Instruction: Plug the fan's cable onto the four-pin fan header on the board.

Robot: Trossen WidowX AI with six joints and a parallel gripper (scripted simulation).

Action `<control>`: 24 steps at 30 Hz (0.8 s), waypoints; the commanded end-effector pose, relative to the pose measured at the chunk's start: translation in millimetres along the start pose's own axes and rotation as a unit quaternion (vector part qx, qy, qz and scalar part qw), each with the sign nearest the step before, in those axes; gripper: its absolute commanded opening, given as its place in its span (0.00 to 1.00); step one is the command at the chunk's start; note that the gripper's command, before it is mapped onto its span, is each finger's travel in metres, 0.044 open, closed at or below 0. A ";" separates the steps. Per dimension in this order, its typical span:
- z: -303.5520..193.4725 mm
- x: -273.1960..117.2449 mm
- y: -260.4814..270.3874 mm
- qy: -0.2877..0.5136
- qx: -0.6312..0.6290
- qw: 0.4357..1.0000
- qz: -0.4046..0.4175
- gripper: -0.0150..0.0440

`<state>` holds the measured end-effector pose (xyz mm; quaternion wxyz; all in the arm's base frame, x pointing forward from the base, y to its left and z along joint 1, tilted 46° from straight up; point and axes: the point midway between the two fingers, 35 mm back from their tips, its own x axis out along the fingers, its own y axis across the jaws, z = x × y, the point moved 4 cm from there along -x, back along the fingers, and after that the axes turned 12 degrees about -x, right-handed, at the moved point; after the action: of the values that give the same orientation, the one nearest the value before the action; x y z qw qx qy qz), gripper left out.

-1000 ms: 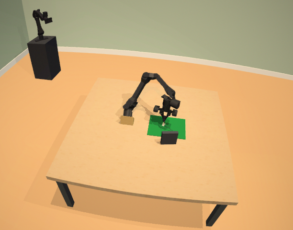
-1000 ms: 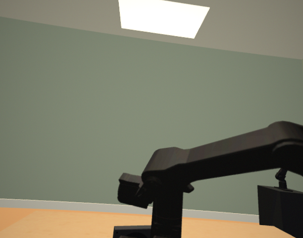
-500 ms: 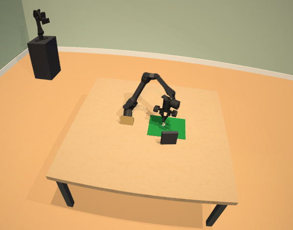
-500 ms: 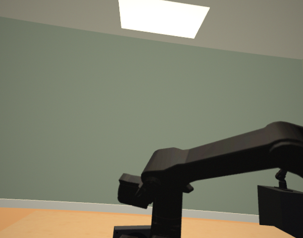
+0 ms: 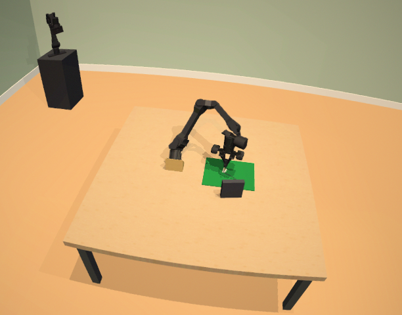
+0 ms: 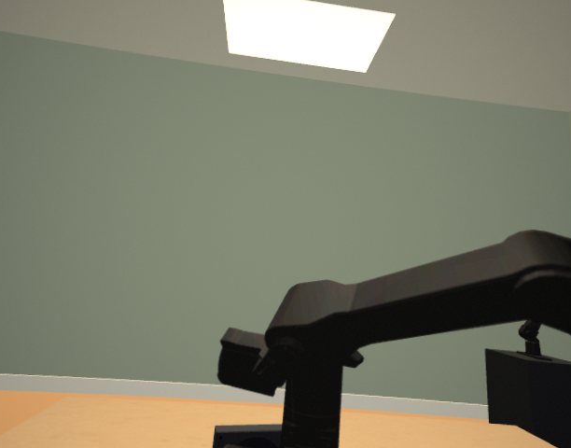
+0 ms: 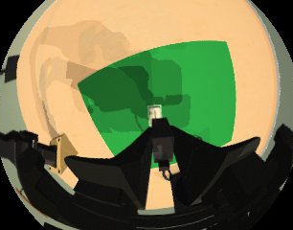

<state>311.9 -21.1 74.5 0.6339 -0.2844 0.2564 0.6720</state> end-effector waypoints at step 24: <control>1.9 18.0 4.5 -0.003 0.006 1.000 0.004 0.25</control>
<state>308.7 -8.1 63.8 0.6318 -0.2817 0.2581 0.6744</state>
